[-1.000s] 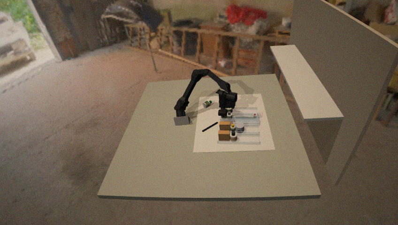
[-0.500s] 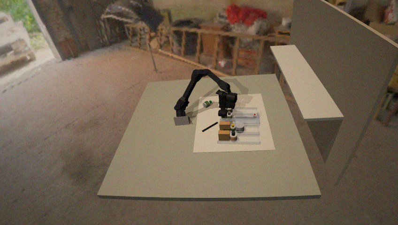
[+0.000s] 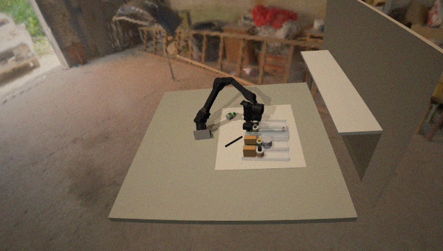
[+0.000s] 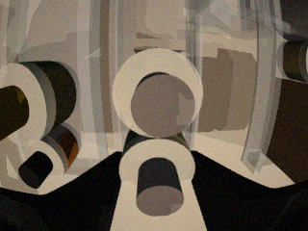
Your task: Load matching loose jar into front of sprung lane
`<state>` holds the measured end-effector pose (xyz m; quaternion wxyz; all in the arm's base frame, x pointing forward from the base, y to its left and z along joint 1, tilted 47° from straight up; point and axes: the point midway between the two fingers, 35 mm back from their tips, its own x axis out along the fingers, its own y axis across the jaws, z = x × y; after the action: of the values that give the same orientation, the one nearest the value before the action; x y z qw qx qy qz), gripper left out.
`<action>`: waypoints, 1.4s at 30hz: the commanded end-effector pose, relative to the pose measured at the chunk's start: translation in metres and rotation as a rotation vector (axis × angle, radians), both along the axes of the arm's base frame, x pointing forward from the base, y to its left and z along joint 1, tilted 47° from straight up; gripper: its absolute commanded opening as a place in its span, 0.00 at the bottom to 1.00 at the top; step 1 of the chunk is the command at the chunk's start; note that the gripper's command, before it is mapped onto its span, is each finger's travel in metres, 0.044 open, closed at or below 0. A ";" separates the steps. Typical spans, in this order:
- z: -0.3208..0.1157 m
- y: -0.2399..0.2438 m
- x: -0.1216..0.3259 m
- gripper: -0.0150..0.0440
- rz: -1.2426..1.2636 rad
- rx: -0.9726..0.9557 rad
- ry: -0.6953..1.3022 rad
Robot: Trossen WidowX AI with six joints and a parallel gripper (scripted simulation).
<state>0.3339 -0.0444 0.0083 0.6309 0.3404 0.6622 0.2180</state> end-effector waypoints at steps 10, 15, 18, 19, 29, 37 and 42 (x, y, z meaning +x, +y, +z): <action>0.001 0.002 0.001 0.25 -0.001 0.006 -0.011; 0.001 0.003 0.000 0.25 -0.001 0.006 -0.011; 0.001 0.003 -0.001 0.25 -0.001 0.006 -0.010; 0.001 0.003 -0.001 0.25 -0.001 0.006 -0.010; 0.001 0.003 -0.003 0.25 -0.001 0.006 -0.010; 0.000 0.002 -0.006 0.25 -0.001 0.006 -0.010; 0.000 0.002 -0.006 0.25 -0.001 0.006 -0.010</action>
<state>0.3289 -0.0426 0.0087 0.6333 0.3418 0.6587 0.2197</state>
